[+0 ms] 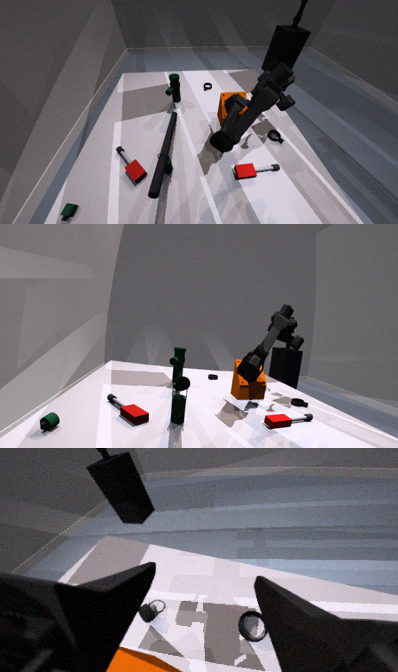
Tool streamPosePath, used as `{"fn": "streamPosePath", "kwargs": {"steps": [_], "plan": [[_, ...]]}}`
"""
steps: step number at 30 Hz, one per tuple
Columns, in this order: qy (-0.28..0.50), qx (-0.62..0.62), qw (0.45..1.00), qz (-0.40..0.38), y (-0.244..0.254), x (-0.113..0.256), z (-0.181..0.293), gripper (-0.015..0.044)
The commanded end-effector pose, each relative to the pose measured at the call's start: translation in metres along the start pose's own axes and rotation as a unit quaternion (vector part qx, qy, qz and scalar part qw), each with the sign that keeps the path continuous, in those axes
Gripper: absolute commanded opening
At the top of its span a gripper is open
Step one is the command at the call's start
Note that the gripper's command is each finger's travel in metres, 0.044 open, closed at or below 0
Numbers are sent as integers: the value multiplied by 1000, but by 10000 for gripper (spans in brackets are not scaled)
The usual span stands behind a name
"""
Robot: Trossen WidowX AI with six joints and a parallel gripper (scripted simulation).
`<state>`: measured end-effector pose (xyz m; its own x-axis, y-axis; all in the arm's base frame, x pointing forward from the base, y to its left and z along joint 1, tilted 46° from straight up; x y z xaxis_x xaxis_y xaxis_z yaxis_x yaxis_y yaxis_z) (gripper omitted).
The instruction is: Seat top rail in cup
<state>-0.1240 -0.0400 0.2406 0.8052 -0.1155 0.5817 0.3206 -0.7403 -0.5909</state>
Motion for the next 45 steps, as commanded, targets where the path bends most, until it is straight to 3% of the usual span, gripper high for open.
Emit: {"fn": "streamPosePath", "kwargs": {"steps": [1, 9, 18, 32, 40, 45], "plan": [[-2, 4, 1000, -5, 1, 0, -1, 426], [-64, 170, 957, -229, 77, 17, -41, 440], [-110, 373, 817, -425, 162, 69, -45, 440], [-133, 583, 507, -620, 254, 180, 21, 440], [-90, 664, 279, -688, 275, 246, 104, 440], [-19, 683, 143, -716, 273, 278, 161, 440]]}}
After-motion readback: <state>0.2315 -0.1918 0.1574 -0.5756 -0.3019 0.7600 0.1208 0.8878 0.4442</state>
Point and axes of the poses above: the point midway between the two fingers, 35 mm back from their tips, its own x axis back along the fingers, its own y axis across the jaws, z = x × y, the point moved 6 cm from there along x, back along the fingers, and after that the axes turned 12 degrees about x, right-handed, at the moved point
